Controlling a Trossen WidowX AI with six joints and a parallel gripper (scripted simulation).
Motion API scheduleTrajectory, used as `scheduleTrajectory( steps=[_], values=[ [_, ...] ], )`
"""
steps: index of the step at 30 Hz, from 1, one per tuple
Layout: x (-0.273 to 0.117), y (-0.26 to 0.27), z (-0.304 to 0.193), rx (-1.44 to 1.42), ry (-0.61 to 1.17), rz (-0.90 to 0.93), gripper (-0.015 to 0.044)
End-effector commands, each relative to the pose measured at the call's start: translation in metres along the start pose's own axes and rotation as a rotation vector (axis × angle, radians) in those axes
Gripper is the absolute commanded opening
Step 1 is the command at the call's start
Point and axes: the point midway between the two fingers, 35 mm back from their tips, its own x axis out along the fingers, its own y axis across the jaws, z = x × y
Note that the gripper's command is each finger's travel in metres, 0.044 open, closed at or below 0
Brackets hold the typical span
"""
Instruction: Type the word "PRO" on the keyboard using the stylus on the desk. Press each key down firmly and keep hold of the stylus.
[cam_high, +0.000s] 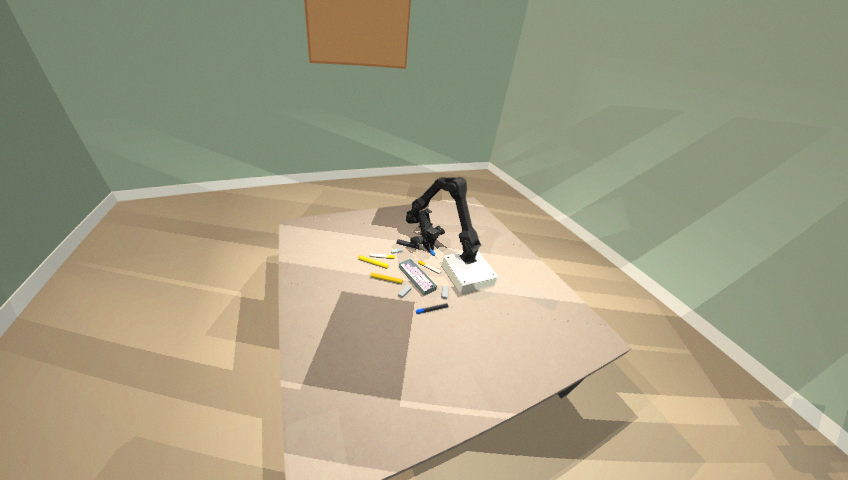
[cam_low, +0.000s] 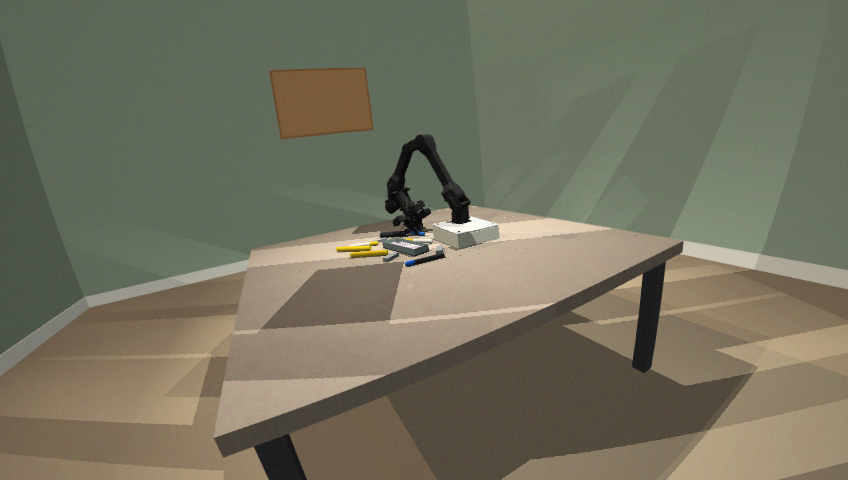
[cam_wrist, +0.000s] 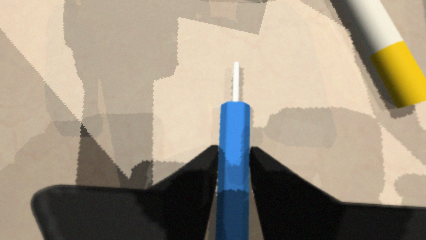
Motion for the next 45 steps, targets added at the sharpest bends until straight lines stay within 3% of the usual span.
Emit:
scheduleTrajectory(
  steps=[1, 7, 16, 21, 45],
  values=[
    [0.000, 0.000, 0.000, 0.000, 0.002, 0.000, 0.0000],
    [-0.003, 0.000, 0.001, 0.000, 0.002, 0.000, 0.0000],
    [-0.043, 0.000, 0.024, 0.000, 0.000, 0.000, 0.0000],
    [-0.040, 0.000, 0.024, 0.003, -0.001, 0.003, 0.0000],
    [-0.028, -0.039, 0.054, 0.125, 0.197, 0.393, 0.0000]
  ],
)
